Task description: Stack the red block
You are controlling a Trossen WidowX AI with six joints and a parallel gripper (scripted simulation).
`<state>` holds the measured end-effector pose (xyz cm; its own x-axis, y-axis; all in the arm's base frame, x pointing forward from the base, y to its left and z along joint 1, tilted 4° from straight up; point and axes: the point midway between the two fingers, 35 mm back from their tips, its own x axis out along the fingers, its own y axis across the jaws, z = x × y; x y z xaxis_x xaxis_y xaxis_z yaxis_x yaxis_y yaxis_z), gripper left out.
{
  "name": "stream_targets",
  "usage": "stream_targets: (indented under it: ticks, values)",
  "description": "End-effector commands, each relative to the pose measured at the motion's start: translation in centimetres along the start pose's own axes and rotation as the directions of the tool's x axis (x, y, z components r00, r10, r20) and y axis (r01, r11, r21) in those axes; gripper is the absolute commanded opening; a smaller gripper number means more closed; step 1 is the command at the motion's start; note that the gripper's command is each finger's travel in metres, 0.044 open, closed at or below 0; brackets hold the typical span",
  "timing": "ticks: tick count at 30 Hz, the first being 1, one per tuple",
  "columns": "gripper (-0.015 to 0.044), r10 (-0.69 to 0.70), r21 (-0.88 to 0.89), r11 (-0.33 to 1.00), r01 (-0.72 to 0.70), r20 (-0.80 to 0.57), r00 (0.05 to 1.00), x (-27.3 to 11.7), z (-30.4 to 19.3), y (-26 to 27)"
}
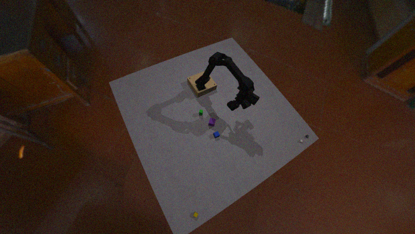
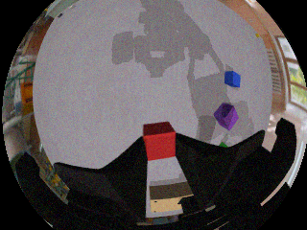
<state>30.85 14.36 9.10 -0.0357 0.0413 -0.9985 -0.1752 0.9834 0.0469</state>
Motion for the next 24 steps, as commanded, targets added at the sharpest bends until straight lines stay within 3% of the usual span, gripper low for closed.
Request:
stream_targets:
  ticks: [1,24]
  values:
    - [0.0,-0.003,0.003,1.0,0.003,-0.002,1.0,-0.2,-0.4,-2.2]
    - [0.0,-0.016,0.004,1.0,0.016,-0.004,1.0,-0.7,-6.1,-14.4]
